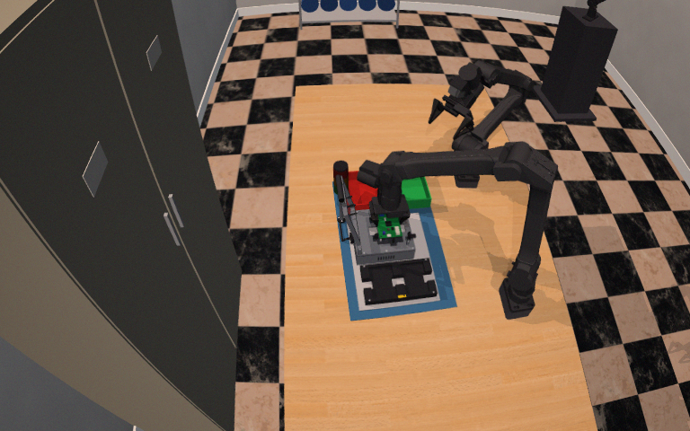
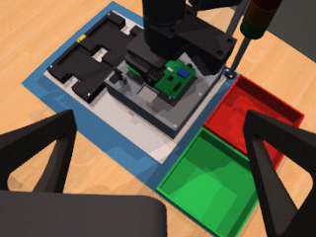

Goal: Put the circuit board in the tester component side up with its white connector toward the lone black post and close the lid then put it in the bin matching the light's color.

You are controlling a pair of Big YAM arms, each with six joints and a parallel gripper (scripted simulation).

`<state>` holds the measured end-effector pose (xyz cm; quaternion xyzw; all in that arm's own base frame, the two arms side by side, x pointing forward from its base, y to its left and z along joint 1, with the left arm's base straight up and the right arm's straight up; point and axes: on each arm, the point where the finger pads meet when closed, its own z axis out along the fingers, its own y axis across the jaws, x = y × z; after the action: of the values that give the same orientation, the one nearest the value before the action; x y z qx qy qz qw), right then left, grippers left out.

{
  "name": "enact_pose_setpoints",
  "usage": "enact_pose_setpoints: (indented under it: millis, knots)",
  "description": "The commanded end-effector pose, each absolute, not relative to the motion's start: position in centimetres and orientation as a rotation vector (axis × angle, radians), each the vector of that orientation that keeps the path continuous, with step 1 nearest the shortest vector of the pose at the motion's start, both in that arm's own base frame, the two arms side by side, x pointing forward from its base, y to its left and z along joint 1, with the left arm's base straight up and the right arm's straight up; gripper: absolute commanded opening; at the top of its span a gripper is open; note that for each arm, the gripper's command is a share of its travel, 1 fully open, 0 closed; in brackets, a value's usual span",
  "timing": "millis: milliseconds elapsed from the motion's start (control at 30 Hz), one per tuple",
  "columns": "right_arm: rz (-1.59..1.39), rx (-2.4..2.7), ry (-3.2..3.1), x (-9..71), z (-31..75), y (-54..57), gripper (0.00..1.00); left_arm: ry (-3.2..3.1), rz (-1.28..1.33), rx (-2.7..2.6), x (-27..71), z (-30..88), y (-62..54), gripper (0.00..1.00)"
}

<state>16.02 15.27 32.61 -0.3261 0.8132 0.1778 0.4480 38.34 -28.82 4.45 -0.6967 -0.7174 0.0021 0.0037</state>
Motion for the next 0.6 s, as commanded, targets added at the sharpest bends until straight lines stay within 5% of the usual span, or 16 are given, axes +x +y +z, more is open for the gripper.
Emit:
enact_pose_setpoints:
  millis: [0, 567]
  knots:
    - [0.446, -0.786, 1.992, 16.2, 34.5, 15.1, 1.0, -2.252, 0.013, -2.15, 38.1, 2.7, -28.3, 0.68]
    - [0.446, -0.786, 1.992, 16.2, 34.5, 15.1, 1.0, -2.256, 0.007, -2.185, 38.7, 4.1, -28.9, 0.68]
